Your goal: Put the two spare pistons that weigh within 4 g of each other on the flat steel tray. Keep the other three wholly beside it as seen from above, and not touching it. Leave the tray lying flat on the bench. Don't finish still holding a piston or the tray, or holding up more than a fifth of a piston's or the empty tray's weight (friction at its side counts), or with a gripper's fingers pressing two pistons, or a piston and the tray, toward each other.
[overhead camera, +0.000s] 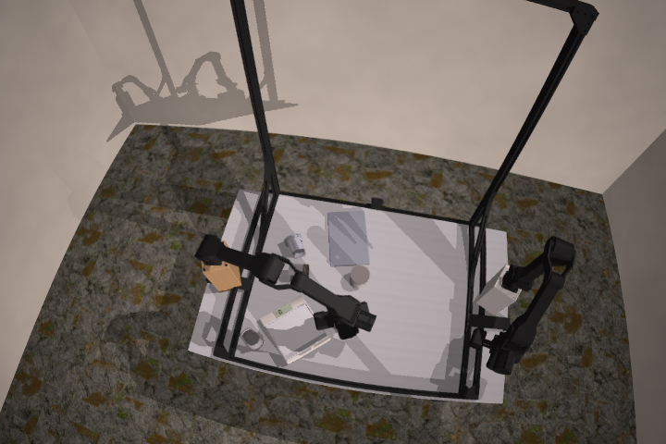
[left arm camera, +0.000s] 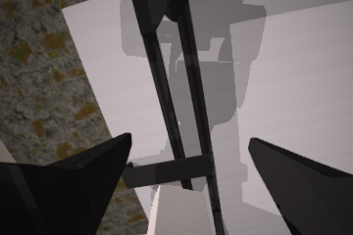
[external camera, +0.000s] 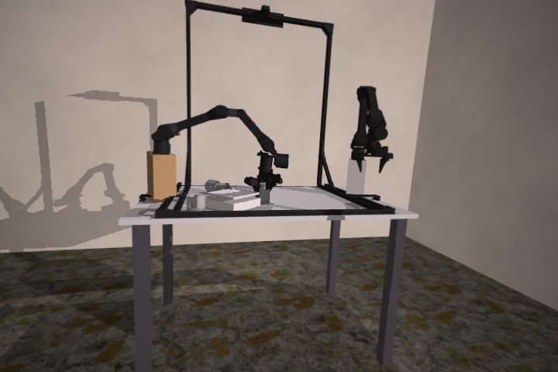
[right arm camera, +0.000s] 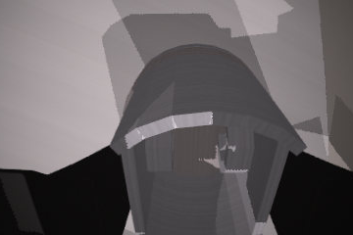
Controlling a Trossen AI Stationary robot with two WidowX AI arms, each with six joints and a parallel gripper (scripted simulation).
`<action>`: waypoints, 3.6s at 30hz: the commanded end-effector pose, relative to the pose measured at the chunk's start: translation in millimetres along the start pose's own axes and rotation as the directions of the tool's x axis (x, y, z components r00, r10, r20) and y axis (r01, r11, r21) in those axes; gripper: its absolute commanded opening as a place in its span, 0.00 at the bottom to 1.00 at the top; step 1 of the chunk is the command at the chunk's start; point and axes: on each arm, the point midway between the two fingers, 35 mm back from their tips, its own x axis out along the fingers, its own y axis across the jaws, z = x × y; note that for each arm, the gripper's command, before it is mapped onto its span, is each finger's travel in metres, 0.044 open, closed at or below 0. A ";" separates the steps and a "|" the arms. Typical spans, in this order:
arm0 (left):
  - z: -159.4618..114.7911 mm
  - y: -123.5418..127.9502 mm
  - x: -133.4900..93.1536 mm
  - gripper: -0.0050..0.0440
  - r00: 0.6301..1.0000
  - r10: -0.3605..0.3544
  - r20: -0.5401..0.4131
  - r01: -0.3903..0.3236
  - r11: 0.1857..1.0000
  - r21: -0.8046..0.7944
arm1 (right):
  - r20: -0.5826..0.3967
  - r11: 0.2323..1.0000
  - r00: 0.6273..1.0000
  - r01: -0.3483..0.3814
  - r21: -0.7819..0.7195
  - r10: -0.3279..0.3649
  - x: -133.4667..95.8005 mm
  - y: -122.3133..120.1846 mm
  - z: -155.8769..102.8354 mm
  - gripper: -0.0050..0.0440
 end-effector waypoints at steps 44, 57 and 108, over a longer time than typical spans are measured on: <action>0.0 -0.2 -0.1 1.00 1.000 -0.001 0.000 0.001 1.000 0.001 | -0.006 1.000 1.000 0.009 -0.001 -0.009 -35.2 -2.0 -7.4 0.43; 0.0 -0.2 -0.1 1.00 1.000 -0.001 0.000 0.001 1.000 0.001 | -0.006 1.000 1.000 0.009 -0.001 -0.009 -56.6 -2.0 -10.5 0.43; 0.0 -0.2 -0.1 1.00 1.000 -0.001 0.000 0.001 1.000 0.001 | 0.124 0.840 0.992 0.070 -0.538 -0.003 -110.5 -102.9 -32.8 0.43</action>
